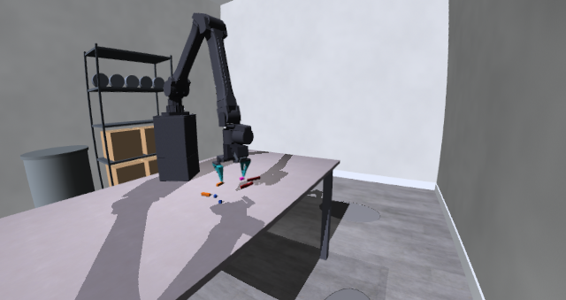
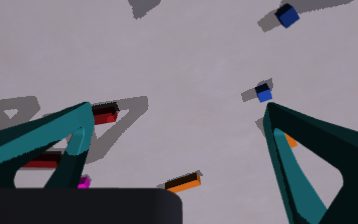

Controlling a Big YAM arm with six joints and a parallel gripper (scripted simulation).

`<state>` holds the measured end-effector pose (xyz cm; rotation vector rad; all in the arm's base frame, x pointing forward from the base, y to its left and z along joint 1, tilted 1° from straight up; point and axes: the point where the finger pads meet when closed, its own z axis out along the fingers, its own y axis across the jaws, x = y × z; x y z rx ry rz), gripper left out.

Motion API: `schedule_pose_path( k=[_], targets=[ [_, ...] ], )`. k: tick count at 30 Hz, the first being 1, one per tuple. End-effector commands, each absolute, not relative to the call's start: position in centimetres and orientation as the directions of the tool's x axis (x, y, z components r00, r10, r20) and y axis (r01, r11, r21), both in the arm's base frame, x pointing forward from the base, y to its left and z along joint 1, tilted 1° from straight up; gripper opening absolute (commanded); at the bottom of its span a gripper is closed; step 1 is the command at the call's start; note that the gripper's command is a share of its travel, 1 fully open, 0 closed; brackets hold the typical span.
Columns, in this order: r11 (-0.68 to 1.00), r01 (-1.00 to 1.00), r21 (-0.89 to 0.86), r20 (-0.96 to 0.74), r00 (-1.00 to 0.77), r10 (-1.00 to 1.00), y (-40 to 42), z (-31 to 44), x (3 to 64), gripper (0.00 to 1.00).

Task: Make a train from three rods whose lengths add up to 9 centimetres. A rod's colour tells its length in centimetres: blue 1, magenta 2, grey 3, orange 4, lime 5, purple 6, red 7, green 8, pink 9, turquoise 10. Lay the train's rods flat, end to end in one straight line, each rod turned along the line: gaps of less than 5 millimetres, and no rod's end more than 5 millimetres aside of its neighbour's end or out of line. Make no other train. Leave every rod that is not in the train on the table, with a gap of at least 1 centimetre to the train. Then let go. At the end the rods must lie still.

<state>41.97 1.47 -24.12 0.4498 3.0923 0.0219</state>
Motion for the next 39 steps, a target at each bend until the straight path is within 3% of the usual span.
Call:
schedule_pose_path(
  k=[1, 19, 35, 36, 39],
  targets=[
    [0.987, 0.160, 0.016, -0.019, -0.987, 0.160, 0.3, -24.3, 43.0, 1.00],
    [0.965, -0.264, 0.007, -0.026, -0.964, -0.264, -4.7, -24.3, 43.9, 1.00],
    [0.884, -0.467, 0.000, -0.030, -0.884, -0.467, -6.3, -24.2, 44.2, 1.00],
    [0.884, -0.468, 0.000, -0.029, -0.883, -0.468, -6.3, -24.2, 44.2, 0.23],
    [0.885, -0.466, 0.000, -0.029, -0.884, -0.466, -6.4, -24.2, 44.2, 0.23]
  ],
)
